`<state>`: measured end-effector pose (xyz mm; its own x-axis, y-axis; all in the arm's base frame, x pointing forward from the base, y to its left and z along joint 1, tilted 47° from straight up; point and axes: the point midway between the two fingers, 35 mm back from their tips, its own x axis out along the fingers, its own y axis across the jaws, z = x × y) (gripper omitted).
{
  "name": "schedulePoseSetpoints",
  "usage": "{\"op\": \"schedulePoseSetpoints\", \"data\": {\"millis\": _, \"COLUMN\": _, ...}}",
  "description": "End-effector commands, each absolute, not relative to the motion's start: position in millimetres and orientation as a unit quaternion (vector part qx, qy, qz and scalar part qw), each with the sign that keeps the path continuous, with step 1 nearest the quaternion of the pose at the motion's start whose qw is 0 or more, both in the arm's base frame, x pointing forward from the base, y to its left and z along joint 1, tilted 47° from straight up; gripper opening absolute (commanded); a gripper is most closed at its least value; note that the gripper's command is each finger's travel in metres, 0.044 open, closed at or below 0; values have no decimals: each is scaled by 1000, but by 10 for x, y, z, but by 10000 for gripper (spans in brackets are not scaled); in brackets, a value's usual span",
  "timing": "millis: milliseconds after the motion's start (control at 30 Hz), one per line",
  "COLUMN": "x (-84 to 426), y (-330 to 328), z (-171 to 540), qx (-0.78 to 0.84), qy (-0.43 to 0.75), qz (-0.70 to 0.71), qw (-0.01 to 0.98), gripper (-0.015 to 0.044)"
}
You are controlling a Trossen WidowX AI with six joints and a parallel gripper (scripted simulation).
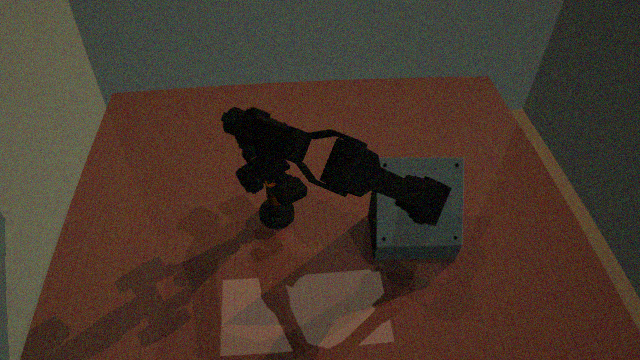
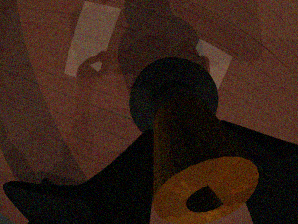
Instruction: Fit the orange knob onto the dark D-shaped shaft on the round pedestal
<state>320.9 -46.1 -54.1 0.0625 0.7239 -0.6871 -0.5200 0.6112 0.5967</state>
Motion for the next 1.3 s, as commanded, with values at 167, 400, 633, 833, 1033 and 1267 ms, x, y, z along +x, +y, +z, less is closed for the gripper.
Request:
{"op": "schedulePoseSetpoints", "data": {"millis": 167, "x": 3221, "y": -482, "z": -504, "qx": 93, "qy": 529, "qz": 432, "qw": 724, "gripper": 0}}
{"op": "schedulePoseSetpoints", "data": {"millis": 400, "x": 3211, "y": -470, "z": -518, "qx": 21, "qy": 484, "qz": 483, "qw": 730, "gripper": 0}}
{"op": "schedulePoseSetpoints", "data": {"millis": 633, "x": 3214, "y": -458, "z": -539, "qx": 17, "qy": 481, "qz": 485, "qw": 730, "gripper": 0}}
{"op": "schedulePoseSetpoints", "data": {"millis": 833, "x": 3219, "y": -458, "z": -538, "qx": 17, "qy": 481, "qz": 485, "qw": 730, "gripper": 0}}
{"op": "schedulePoseSetpoints", "data": {"millis": 1033, "x": 3220, "y": -483, "z": -506, "qx": 17, "qy": 481, "qz": 485, "qw": 730, "gripper": 0}}
{"op": "schedulePoseSetpoints", "data": {"millis": 1267, "x": 3210, "y": -469, "z": -519, "qx": -55, "qy": 431, "qz": 531, "qw": 728, "gripper": 0}}
